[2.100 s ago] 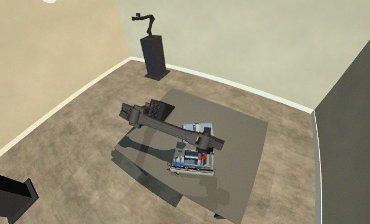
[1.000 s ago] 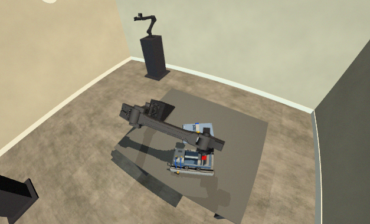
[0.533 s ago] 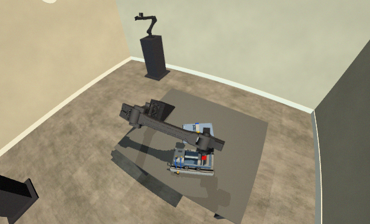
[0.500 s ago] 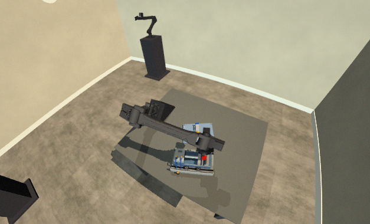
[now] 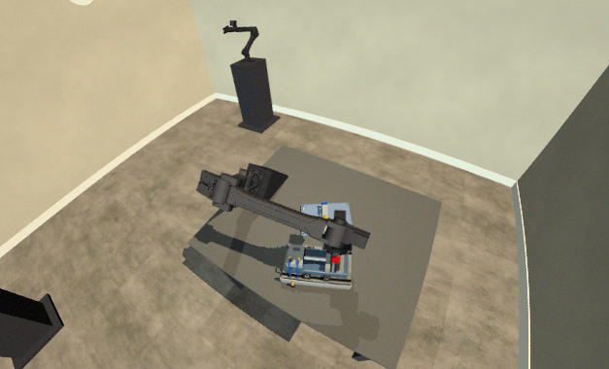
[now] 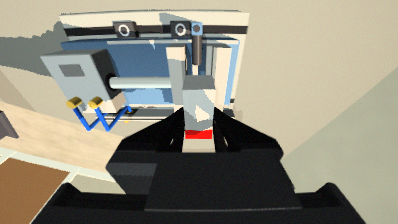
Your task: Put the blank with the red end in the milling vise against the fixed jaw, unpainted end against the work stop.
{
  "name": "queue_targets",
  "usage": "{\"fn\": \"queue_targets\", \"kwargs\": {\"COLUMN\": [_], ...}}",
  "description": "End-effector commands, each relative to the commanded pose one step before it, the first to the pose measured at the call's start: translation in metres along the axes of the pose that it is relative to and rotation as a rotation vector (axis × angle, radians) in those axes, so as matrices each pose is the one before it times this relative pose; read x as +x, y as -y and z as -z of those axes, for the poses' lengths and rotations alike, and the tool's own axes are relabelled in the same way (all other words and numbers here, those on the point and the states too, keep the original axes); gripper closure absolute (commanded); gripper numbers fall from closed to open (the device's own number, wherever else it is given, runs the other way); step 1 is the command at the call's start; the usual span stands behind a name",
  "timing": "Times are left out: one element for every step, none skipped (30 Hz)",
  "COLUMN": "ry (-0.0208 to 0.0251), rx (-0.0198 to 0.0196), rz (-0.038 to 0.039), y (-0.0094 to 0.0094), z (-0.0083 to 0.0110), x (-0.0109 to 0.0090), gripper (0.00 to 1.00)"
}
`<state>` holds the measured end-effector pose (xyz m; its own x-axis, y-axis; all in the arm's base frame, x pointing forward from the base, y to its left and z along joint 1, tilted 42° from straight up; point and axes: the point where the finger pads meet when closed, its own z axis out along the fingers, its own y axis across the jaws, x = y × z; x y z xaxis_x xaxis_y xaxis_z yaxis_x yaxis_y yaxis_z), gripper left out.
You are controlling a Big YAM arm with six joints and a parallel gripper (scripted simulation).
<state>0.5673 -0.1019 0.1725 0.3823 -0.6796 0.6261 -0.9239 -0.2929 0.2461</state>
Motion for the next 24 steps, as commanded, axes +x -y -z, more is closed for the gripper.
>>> {"fn": "queue_targets", "kwargs": {"ry": [-0.00789,0.00000,0.00000,0.00000,0.00000,0.00001,0.00002,0.00004,0.00006,0.00006,0.00006,0.00005,0.00002,0.00000,-0.00001,-0.00008,-0.00040,-0.00018,0.00011,0.00000,0.00000,0.00023,0.00023,0.00022], "rx": [0.01398,0.00000,0.00000,0.00000,0.00000,-0.00002,-0.00004,-0.00008,-0.00012,-0.00011,-0.00009,-0.00005,0.00004,0.00010,0.00014,0.00032,0.00114,0.00058,-0.00014,0.00000,0.00000,-0.00044,-0.00045,-0.00043], "rz": [-0.01560,0.00000,0.00000,0.00000,0.00000,0.00003,0.00008,0.00013,0.00018,0.00018,0.00018,0.00015,0.00007,0.00003,0.00000,-0.00012,-0.00102,-0.00034,0.00039,0.00000,0.00000,0.00024,0.00079,0.00077], "y": [0.00717,0.00000,0.00000,0.00000,0.00000,0.00001,0.00002,0.00003,0.00005,0.00006,0.00006,0.00006,0.00004,0.00003,0.00003,-0.00002,-0.00023,-0.00008,0.00011,0.00000,0.00000,0.00020,0.00019,0.00018], "z": [0.00842,0.00000,0.00000,0.00000,0.00000,0.00000,-0.00001,-0.00002,-0.00002,0.00000,0.00003,0.00007,0.00015,0.00020,0.00024,0.00036,0.00086,0.00053,0.00010,0.00000,0.00000,-0.00008,-0.00009,-0.00008], "x": [0.01604,0.00000,0.00000,0.00000,0.00000,0.00000,-0.00001,-0.00001,-0.00002,0.00000,0.00002,0.00006,0.00012,0.00016,0.00019,0.00028,0.00068,0.00042,0.00007,0.00000,0.00000,-0.00008,-0.00008,-0.00008], "gripper": [1.00,1.00,1.00,1.00,1.00,1.00,1.00,1.00,1.00,1.00,1.00,1.00,1.00,1.00,1.00,1.00,1.00,1.00,1.00,1.00,1.00,1.00,1.00,1.00]}}
